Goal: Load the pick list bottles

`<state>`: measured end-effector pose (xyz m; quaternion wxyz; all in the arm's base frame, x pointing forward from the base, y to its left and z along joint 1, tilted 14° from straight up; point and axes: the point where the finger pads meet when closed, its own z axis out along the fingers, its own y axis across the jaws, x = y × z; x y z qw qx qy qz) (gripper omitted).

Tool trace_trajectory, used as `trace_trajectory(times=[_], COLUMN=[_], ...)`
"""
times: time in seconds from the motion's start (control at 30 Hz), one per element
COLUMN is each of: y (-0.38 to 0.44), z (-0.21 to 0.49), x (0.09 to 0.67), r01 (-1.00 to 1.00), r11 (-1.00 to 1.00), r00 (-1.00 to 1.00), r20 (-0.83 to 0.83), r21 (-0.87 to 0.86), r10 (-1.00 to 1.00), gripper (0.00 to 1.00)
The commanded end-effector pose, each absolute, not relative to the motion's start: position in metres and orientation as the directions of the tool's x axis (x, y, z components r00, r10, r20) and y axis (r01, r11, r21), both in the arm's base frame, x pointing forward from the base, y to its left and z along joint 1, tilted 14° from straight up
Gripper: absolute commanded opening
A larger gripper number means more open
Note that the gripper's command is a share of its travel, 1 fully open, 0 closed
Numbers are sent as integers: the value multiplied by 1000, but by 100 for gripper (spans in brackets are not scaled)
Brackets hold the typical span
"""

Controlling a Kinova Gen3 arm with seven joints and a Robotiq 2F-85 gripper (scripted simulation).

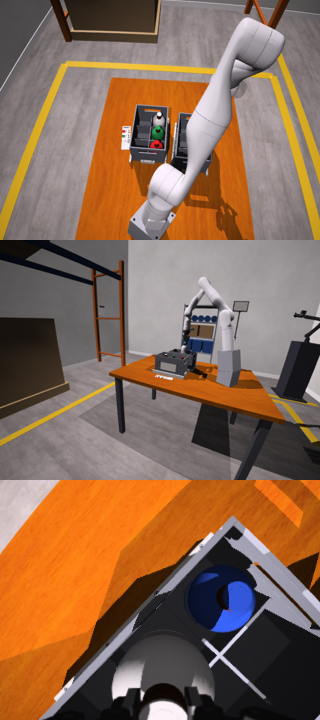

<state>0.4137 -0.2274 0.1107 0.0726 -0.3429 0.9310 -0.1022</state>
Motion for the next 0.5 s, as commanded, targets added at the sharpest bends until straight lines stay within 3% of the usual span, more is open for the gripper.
trace_trajectory(times=[0.0, 0.47], y=[-227, -224], z=[117, 137], x=[413, 409], r01=[-623, -623], r11=[744, 744], r00=[-754, -754], r20=[-66, -66], r21=[-242, -242], r10=[-653, -653], gripper=[10, 10])
